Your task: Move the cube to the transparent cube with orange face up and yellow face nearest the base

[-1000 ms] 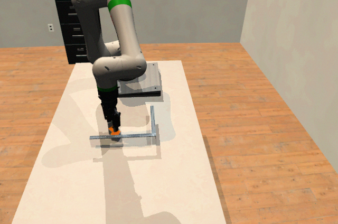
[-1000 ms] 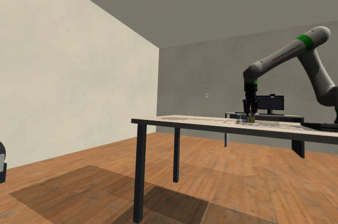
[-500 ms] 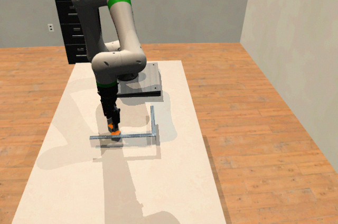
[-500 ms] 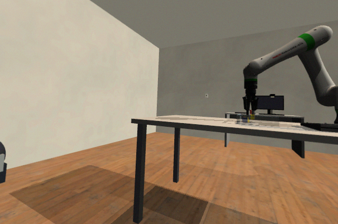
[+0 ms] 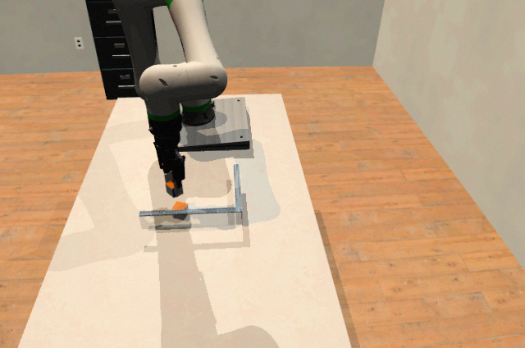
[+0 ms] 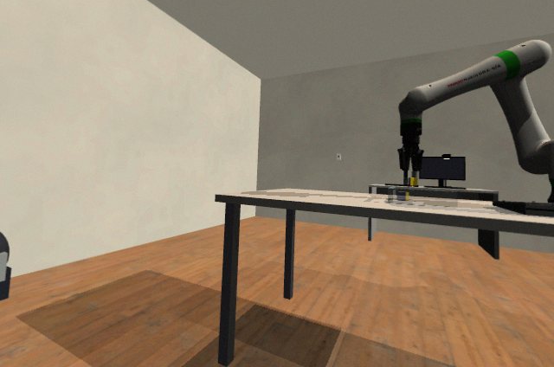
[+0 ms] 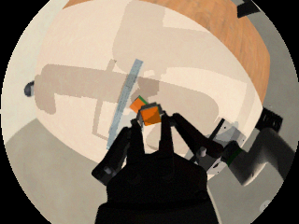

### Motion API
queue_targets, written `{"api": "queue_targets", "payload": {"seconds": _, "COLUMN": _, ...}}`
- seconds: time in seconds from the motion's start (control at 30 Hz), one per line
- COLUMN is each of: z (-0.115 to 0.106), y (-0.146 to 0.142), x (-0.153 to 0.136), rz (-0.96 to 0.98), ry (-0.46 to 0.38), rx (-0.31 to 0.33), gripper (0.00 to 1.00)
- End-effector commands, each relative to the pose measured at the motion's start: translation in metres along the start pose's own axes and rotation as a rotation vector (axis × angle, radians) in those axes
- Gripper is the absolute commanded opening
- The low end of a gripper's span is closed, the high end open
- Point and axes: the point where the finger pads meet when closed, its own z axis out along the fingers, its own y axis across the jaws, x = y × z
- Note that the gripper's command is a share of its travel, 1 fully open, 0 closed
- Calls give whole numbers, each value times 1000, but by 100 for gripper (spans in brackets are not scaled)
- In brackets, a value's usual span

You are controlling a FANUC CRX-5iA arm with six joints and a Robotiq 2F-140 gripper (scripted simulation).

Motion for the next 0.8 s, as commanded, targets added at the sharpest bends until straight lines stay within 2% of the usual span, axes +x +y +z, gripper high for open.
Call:
{"api": "queue_targets", "payload": {"seconds": 0.0, "z": 0, "y": 0, "x": 0, "rz": 0, "ry": -1, "rx": -1, "gripper": 0}}
{"api": "queue_targets", "payload": {"seconds": 0.63, "z": -1, "y": 0, "x": 0, "rz": -1, "ry": -1, "rx": -1, "gripper": 0}}
{"api": "queue_targets", "payload": {"seconds": 0.77, "z": -1, "y": -4, "x": 1, "rz": -68, "ry": -1, "rx": -1, "gripper": 0}}
